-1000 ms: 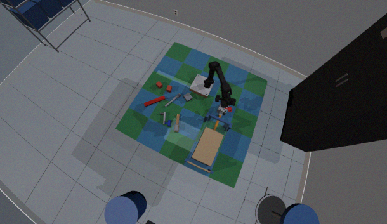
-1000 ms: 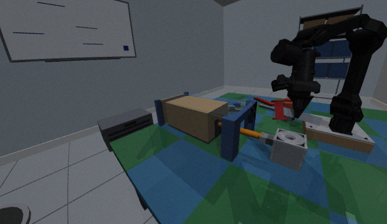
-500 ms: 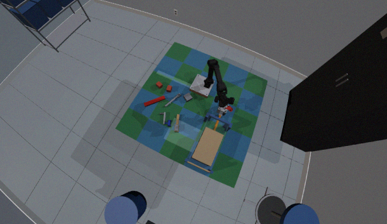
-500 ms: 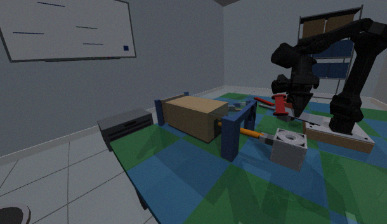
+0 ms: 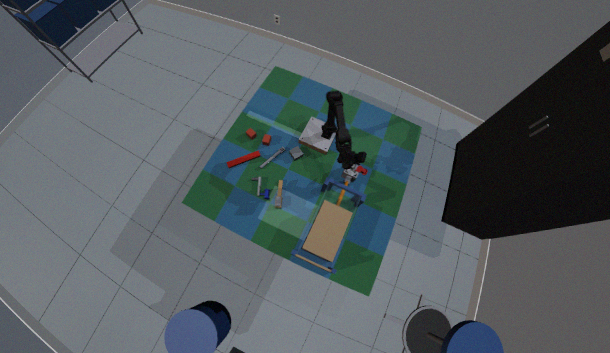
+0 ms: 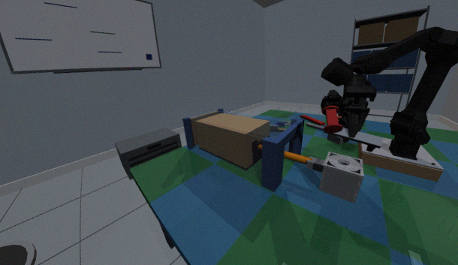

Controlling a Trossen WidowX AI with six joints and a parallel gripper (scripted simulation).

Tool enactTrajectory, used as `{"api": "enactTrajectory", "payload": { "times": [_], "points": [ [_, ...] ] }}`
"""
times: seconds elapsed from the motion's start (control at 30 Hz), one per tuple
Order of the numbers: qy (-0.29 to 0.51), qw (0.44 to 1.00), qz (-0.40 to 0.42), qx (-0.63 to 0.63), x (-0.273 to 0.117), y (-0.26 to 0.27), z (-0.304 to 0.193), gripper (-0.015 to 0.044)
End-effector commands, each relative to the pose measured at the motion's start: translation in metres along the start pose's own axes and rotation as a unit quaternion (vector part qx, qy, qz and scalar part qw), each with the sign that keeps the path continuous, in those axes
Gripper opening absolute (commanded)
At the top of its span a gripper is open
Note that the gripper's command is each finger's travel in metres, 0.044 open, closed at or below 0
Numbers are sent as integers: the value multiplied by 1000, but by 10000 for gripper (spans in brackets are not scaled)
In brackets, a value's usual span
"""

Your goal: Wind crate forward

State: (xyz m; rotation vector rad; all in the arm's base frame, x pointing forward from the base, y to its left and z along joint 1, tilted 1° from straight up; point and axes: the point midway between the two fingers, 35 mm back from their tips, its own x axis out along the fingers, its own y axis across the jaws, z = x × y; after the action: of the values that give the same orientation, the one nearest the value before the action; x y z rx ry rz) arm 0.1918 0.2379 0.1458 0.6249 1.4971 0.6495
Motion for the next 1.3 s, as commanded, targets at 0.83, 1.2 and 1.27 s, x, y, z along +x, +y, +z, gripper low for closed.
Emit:
{"api": "enactTrajectory", "payload": {
  "times": [0.83,1.2,1.27],
  "points": [
    [4,970,243,-2,-2,2,-1,0],
    [5,946,324,-1,-2,2,-1,0],
    [5,940,341,0,-1,2,-1,0]
  ]
}}
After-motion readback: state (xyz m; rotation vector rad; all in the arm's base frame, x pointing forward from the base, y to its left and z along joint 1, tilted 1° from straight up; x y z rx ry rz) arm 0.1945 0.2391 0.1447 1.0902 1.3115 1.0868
